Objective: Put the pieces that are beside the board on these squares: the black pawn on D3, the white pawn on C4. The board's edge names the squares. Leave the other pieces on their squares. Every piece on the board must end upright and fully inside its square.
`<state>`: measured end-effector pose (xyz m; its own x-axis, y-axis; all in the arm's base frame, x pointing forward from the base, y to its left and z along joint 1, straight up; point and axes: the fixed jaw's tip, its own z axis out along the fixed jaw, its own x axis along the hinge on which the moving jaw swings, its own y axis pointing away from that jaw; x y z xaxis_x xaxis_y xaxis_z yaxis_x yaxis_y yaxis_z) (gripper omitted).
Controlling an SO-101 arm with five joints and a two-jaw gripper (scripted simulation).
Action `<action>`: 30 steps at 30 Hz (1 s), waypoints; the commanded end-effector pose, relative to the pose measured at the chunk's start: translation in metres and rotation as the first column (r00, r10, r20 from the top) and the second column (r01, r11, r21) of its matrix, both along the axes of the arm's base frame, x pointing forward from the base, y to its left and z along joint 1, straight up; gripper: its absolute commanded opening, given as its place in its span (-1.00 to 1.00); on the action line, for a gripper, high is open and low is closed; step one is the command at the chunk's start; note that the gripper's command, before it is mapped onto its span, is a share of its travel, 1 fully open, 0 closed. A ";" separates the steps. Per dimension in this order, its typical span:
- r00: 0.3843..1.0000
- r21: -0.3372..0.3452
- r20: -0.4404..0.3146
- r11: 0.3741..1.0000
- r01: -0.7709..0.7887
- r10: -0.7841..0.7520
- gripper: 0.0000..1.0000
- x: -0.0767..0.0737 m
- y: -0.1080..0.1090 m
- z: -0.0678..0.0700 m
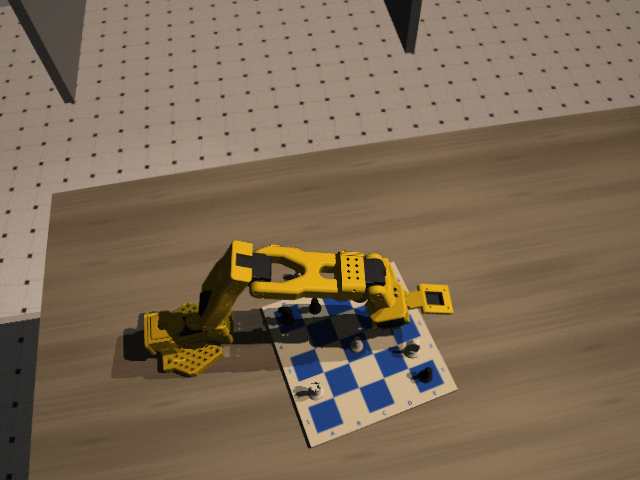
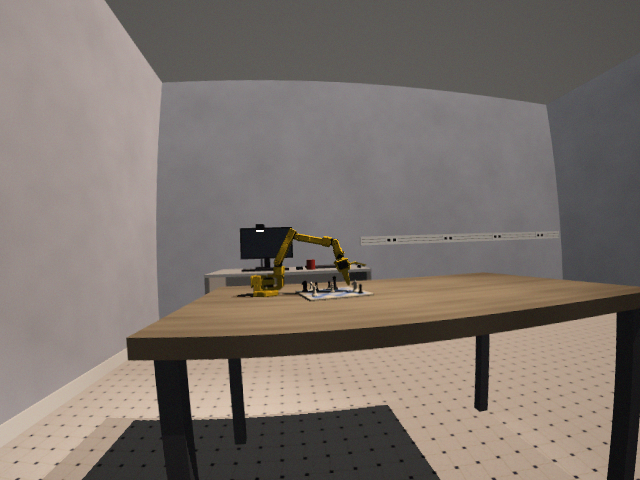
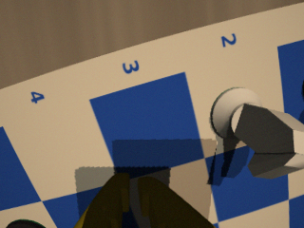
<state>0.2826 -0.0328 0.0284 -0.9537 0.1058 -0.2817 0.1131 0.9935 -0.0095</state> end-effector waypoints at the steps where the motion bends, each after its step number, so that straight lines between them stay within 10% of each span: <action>1: 1.000 0.001 0.008 1.000 0.010 -0.010 -1.00 -0.001 -0.002 0.002; 30: 1.000 0.001 0.008 1.000 0.010 -0.010 -1.00 -0.001 -0.002 0.017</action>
<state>0.2798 -0.0324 0.0321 -0.9574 0.1064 -0.2683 0.1130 0.9936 -0.0092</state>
